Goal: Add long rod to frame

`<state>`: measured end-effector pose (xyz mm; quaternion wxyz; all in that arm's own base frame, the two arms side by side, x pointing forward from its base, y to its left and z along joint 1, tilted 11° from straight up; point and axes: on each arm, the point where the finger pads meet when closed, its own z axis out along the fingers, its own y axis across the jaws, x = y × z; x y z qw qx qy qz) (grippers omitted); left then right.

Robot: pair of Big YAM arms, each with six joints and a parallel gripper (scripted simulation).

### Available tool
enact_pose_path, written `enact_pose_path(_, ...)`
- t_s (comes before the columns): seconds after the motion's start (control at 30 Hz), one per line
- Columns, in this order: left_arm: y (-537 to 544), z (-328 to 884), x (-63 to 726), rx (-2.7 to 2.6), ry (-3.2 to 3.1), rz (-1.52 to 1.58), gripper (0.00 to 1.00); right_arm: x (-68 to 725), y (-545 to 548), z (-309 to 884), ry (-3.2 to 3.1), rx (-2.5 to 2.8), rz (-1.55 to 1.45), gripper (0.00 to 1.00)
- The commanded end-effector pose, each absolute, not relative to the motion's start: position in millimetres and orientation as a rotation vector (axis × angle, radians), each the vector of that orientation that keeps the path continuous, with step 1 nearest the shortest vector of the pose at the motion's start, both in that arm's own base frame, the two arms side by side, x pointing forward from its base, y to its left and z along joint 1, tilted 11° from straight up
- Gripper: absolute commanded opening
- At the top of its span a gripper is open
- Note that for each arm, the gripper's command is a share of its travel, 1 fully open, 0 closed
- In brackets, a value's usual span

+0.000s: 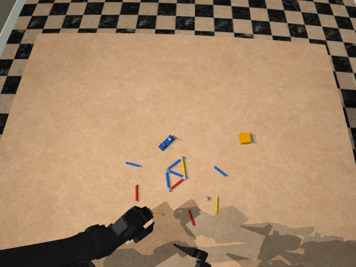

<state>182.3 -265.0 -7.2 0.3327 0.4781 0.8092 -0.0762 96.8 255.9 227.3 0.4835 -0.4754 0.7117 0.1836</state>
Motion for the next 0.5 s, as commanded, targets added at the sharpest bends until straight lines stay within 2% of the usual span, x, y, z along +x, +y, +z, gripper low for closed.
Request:
enact_pose_path(0.0,-279,-9,196,1.393,2.067,-0.115,0.43,97,260,263,1.707,-1.105,0.502,1.00)
enact_pose_path(0.03,-279,-13,197,1.453,2.062,-0.081,0.32,97,260,263,1.707,-1.105,0.502,1.00)
enact_pose_path(0.47,-270,-61,209,2.145,1.994,0.219,0.31,97,259,245,1.723,-1.128,0.477,1.00)
